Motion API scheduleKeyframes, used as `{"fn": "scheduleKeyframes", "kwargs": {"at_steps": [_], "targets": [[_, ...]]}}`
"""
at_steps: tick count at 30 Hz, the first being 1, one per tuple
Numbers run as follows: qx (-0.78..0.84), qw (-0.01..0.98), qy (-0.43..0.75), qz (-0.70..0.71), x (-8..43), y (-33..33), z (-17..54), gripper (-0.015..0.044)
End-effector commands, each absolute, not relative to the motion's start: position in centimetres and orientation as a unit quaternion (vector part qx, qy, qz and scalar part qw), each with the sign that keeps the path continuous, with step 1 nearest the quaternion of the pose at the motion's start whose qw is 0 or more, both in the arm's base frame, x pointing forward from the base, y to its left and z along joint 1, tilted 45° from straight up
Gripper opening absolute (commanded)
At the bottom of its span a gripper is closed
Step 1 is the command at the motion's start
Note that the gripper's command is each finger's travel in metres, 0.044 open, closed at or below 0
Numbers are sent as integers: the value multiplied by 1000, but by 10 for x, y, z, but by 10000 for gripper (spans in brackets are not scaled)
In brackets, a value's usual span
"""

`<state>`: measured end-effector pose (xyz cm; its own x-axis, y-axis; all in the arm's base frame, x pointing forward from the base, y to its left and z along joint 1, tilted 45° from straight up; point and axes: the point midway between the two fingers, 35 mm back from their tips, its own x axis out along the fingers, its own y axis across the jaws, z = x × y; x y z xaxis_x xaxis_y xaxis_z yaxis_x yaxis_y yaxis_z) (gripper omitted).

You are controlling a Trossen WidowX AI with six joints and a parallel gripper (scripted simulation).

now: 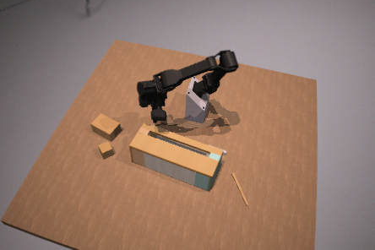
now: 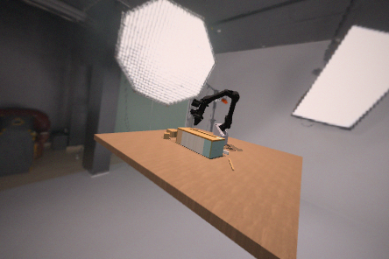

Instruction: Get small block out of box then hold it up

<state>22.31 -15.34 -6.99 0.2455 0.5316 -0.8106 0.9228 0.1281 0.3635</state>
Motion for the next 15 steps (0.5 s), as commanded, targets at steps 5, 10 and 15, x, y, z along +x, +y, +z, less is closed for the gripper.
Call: {"fn": "scheduleKeyframes", "kwargs": {"at_steps": [5, 10, 15], "targets": [[828, 40, 358, -429, 206, -159, -76, 285], [835, -73, 294, -459, 203, -161, -77, 285], [825, -184, 230, -483, 200, -162, -77, 285]]}}
